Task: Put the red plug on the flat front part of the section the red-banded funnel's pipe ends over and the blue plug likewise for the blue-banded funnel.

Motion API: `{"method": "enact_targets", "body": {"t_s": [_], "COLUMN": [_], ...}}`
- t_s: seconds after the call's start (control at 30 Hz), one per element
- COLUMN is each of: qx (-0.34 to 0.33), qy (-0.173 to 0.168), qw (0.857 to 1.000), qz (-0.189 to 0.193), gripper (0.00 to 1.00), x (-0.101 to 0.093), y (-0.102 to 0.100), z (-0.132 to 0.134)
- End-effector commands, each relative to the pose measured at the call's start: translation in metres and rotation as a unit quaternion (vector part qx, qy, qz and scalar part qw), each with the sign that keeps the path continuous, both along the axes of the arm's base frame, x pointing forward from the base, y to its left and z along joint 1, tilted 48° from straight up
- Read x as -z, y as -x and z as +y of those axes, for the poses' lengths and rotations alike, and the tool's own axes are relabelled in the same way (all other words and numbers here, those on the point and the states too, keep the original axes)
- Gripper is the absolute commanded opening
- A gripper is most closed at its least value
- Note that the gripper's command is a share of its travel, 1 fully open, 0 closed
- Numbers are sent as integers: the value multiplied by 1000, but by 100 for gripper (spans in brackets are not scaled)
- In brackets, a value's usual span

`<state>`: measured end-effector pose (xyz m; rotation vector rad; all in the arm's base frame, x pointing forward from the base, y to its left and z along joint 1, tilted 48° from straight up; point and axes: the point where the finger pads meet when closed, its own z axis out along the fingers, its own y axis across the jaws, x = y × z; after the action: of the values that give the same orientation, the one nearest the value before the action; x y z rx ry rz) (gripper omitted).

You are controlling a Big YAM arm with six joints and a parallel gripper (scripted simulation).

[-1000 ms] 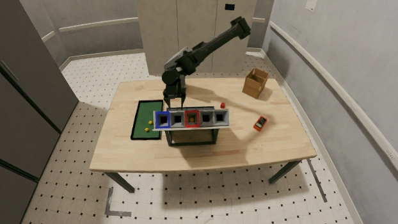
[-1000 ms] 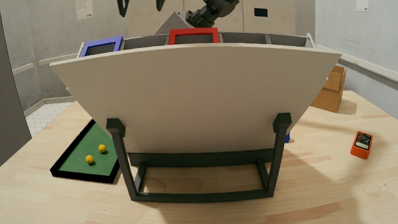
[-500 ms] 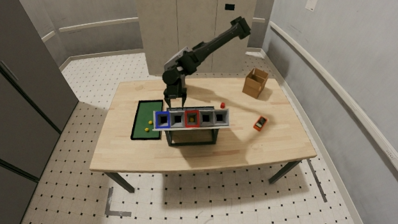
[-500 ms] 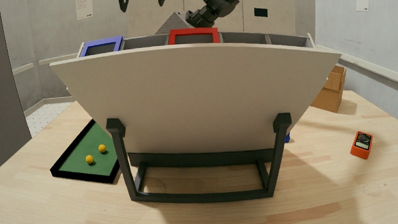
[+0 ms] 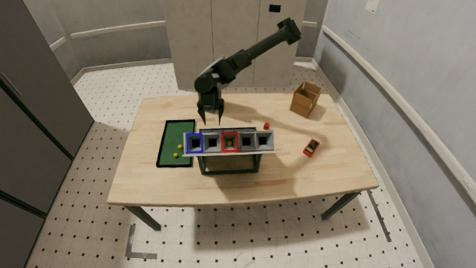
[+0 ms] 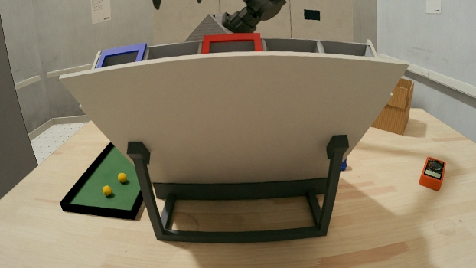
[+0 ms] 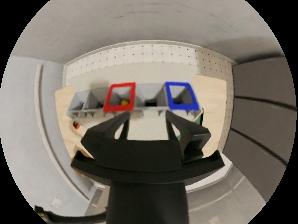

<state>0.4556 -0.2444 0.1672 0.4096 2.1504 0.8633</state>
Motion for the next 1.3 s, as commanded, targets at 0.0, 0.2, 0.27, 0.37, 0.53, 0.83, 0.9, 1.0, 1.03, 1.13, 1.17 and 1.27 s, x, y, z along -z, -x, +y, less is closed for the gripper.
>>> {"method": "enact_targets", "body": {"t_s": [0.0,0.2,0.27,0.37,0.53,0.83,0.9,1.0,1.03,1.13,1.17,1.27], "qx": [5,5,5,5,5,5,-3,-26,-34,-58,-66,-89], "qy": [21,21,21,21,22,23,22,22,22,22,22,21], "qw": [1000,1000,1000,1000,1000,1000,1000,999,999,997,996,992], "qz": [-17,-16,-16,-16,-16,-16,-8,18,26,52,61,86], "gripper": [59,59,59,59,59,59,59,59,59,59,59,59], "x": [6,33,37,38,40,43,46,56,59,69,73,83], "y": [38,94,104,106,111,119,123,134,138,149,153,164], "z": [-1,21,25,26,27,29,38,62,71,95,103,128]}}
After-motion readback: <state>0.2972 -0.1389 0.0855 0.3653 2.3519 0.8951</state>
